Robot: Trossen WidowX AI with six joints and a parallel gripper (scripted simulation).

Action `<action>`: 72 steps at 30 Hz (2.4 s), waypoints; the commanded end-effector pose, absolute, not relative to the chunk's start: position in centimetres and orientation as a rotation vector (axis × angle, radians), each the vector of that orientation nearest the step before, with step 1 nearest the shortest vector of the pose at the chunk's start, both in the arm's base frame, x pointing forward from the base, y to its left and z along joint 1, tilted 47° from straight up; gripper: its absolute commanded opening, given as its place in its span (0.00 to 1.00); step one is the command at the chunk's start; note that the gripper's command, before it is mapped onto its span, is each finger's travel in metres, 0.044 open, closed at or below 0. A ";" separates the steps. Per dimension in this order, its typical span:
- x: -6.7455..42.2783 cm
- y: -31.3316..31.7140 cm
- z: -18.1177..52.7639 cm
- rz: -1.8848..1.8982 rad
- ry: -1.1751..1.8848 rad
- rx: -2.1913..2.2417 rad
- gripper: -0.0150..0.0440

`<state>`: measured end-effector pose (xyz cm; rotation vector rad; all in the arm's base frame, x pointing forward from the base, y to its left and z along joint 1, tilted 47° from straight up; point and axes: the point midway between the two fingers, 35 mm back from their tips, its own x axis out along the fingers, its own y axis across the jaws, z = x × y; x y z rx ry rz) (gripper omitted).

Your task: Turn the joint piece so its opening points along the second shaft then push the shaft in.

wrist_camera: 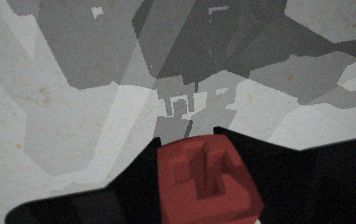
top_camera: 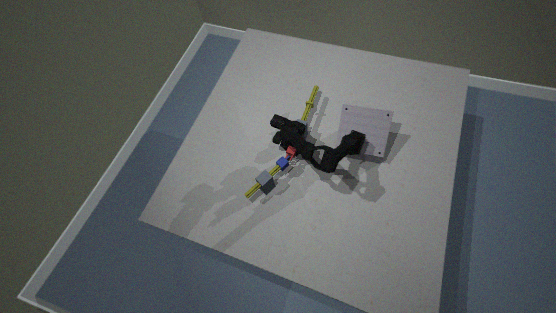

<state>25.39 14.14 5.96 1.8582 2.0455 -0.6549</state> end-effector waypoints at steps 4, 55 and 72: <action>25.5 14.2 5.9 -0.604 2.067 1.851 0.25; 25.5 14.3 5.9 -0.594 2.076 1.852 1.00; 25.6 13.9 6.2 -0.693 1.995 1.734 1.00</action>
